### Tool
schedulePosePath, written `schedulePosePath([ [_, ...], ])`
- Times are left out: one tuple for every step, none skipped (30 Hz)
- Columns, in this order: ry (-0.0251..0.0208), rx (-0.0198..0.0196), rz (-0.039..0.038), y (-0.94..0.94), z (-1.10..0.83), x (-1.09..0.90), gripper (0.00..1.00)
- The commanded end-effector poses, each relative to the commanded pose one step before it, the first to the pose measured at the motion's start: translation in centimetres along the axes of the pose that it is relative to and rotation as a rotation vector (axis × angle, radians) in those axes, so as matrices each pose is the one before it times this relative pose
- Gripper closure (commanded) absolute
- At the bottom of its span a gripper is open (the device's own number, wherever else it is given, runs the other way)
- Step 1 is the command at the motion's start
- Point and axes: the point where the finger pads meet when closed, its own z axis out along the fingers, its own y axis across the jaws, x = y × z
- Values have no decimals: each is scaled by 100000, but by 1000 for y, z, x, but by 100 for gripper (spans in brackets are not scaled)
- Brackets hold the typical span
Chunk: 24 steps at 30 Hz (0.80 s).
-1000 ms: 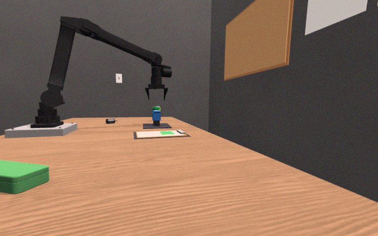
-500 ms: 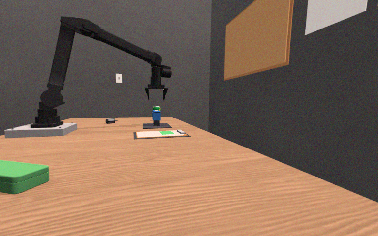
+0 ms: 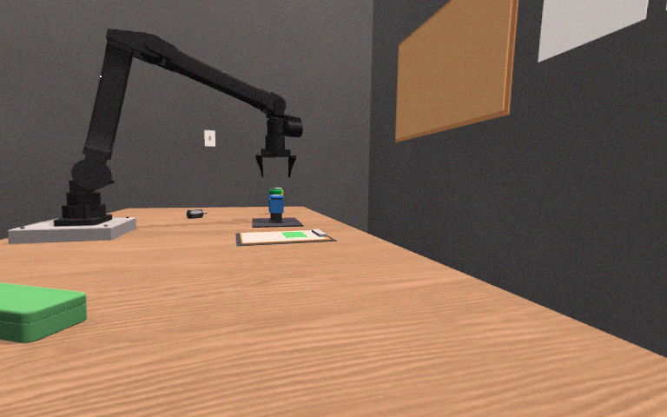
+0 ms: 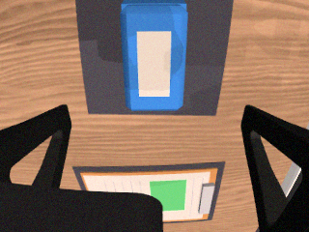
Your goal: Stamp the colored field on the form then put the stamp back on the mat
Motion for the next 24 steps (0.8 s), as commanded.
schedulePosePath([
  [1287, -3134, -1097, 206, 1242, 393, 0],
  [0, 0, 0, 0, 0, 0, 0],
  [0, 0, 0, 0, 0, 0, 0],
  [0, 0, 0, 0, 0, 0, 0],
  [0, 0, 0, 0, 0, 0, 0],
  [0, 0, 0, 0, 0, 0, 0],
  [0, 0, 0, 0, 0, 0, 0],
  [0, 0, 0, 0, 0, 0, 0],
  [0, 0, 0, 0, 0, 0, 0],
  [0, 0, 0, 0, 0, 0, 0],
  [0, 0, 0, 0, 0, 0, 0],
  [0, 0, 0, 0, 0, 0, 0],
  [0, 0, 0, 0, 0, 0, 0],
  [0, 0, 0, 0, 0, 0, 0],
  [0, 0, 0, 0, 0, 0, 0],
  [0, 0, 0, 0, 0, 0, 0],
  [0, 0, 0, 0, 0, 0, 0],
  [0, 0, 0, 0, 0, 0, 0],
  [0, 0, 0, 0, 0, 0, 0],
  [0, 0, 0, 0, 0, 0, 0],
  [-180, 578, 4, -239, -433, -72, 0],
  [-1466, 4693, 49, -1567, -2180, -477, 0],
  [-326, 989, -56, -4, -1226, -36, 0],
  [-1006, 3153, -47, 79, -2717, -5, 0],
])
